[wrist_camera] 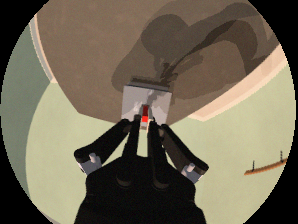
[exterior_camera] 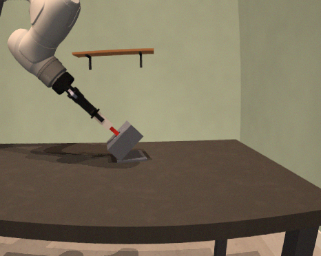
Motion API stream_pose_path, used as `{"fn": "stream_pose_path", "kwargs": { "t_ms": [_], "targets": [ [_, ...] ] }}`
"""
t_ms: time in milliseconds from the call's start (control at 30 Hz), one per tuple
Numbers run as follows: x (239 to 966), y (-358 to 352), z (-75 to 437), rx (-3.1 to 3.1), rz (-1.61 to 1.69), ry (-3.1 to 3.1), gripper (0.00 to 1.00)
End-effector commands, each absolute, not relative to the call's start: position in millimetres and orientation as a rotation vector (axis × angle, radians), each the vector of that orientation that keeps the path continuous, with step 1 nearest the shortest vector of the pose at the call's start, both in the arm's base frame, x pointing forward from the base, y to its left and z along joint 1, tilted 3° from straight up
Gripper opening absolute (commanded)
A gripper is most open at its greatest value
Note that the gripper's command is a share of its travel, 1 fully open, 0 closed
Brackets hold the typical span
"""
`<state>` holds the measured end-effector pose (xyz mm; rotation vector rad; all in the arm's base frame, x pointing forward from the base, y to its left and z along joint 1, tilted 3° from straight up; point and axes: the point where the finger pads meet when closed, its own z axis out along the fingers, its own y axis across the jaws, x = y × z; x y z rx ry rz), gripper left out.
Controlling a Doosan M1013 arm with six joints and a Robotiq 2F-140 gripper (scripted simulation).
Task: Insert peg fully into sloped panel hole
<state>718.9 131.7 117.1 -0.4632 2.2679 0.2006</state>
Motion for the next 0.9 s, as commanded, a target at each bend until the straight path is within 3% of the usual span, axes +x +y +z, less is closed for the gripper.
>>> {"fn": "stream_pose_path", "kwargs": {
  "t_ms": [0,867],
  "targets": [
    [721,133,113,-0.464,0.195,2.273,0.00],
    [731,137,105,-0.461,0.201,2.268,0.00]
  ]
}}
